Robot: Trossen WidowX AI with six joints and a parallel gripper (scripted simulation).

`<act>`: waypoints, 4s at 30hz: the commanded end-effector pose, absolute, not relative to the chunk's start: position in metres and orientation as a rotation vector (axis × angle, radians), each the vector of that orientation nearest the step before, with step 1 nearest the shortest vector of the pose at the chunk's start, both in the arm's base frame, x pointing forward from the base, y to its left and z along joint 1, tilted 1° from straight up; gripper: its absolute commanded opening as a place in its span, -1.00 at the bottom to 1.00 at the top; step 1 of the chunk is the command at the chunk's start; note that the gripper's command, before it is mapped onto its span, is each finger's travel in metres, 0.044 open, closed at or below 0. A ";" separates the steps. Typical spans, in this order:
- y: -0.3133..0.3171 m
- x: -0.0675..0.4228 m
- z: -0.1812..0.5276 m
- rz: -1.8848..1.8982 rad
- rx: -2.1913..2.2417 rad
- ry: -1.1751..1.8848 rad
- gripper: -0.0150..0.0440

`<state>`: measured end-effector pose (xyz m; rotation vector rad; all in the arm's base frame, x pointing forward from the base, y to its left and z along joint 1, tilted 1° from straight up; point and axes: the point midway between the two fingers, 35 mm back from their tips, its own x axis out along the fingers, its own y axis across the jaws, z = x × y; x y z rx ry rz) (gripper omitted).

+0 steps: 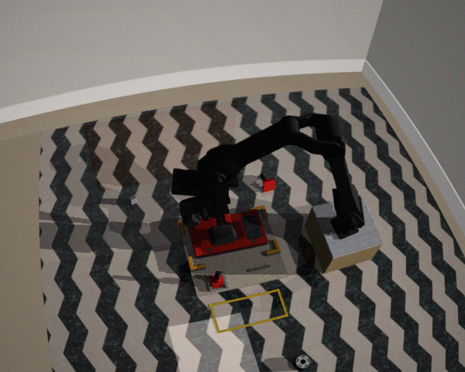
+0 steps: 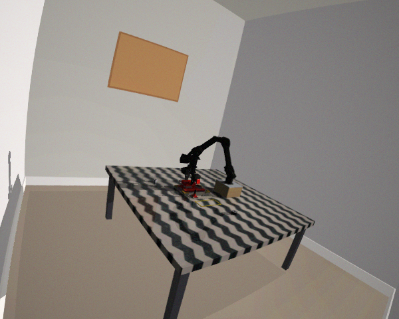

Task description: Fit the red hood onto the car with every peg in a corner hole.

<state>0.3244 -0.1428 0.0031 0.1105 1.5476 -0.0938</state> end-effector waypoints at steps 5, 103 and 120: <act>-0.143 0.324 -0.001 -0.086 0.108 1.550 -0.49; -0.144 0.325 -0.022 -0.086 0.107 1.550 -0.49; -0.143 0.325 -0.023 -0.086 0.108 1.550 -0.49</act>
